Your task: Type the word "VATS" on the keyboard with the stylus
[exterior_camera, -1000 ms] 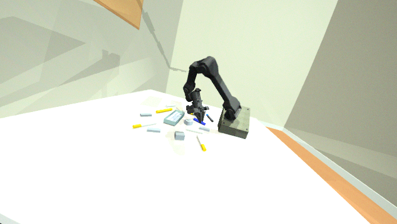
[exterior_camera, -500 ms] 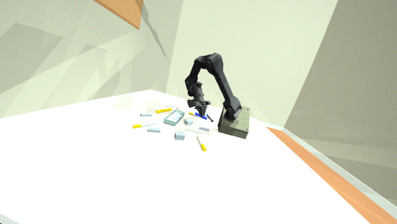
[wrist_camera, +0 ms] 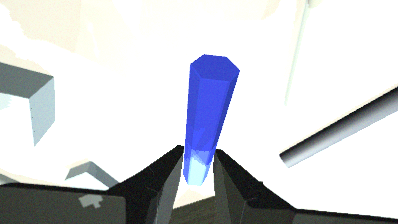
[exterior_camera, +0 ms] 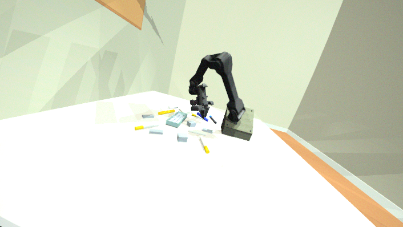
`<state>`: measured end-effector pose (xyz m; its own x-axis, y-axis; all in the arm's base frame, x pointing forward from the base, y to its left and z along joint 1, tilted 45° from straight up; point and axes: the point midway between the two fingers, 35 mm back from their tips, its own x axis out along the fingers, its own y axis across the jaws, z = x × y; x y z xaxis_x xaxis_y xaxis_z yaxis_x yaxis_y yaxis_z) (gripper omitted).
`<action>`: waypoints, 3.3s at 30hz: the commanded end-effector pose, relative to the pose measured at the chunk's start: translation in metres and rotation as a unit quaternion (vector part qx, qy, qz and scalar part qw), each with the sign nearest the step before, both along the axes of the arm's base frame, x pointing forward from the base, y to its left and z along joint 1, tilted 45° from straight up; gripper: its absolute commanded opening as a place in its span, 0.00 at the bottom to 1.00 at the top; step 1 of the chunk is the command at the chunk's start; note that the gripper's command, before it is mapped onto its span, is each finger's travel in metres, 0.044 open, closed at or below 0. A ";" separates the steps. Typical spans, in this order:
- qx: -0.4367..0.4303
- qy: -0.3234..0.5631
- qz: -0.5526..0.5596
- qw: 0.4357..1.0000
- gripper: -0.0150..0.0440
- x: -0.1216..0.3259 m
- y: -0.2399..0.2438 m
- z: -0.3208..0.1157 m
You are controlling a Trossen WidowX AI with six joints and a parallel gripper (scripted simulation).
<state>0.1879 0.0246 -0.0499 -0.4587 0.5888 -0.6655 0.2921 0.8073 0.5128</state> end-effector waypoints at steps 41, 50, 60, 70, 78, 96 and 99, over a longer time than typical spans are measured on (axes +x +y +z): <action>-0.167 -0.458 -0.402 0.775 0.25 0.122 -0.008 0.071; -0.167 -0.458 -0.402 0.775 0.25 0.121 0.004 0.059; -0.166 -0.457 -0.403 0.775 0.25 0.117 0.017 0.046; -0.167 -0.457 -0.403 0.775 0.39 0.117 0.016 0.045; -0.166 -0.457 -0.403 0.775 0.39 0.117 0.018 0.043; -0.166 -0.457 -0.403 0.775 0.39 0.115 0.026 0.035; -0.166 -0.457 -0.403 0.775 0.39 0.115 0.027 0.034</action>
